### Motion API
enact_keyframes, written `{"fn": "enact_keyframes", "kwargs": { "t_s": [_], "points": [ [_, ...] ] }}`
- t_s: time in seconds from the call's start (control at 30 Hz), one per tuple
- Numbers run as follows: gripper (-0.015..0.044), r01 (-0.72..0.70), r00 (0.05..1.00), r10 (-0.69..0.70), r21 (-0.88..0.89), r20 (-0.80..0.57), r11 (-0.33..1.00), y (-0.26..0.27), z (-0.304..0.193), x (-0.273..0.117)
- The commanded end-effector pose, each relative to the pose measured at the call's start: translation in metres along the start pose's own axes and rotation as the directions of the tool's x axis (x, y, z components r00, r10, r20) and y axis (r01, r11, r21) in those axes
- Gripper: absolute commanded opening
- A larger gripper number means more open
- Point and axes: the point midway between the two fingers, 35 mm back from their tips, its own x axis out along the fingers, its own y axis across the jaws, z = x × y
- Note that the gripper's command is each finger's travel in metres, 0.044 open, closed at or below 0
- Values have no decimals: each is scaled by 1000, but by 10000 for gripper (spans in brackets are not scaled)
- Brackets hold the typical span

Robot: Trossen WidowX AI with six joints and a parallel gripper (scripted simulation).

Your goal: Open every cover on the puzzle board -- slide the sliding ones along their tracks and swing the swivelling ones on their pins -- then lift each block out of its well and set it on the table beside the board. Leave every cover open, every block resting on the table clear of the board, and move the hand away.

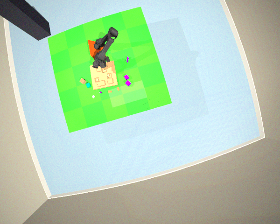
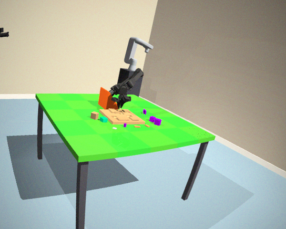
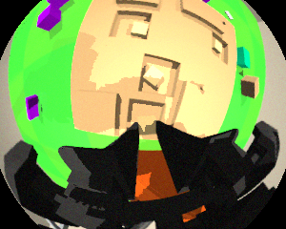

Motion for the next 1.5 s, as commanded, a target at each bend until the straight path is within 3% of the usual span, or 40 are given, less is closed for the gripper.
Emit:
{"fn": "enact_keyframes", "kwargs": {
  "t_s": [0.0, 0.9, 1.47],
  "points": [
    [80, 5, 1000, -5, -8, 2, 1000, 1, 1, -5],
    [80, 3, 1000, -3, -6, 0, 1000, 1, 0, -63],
    [80, 33, 999, -33, -1, -3, 999, 32, 34, -66]
  ]
}}
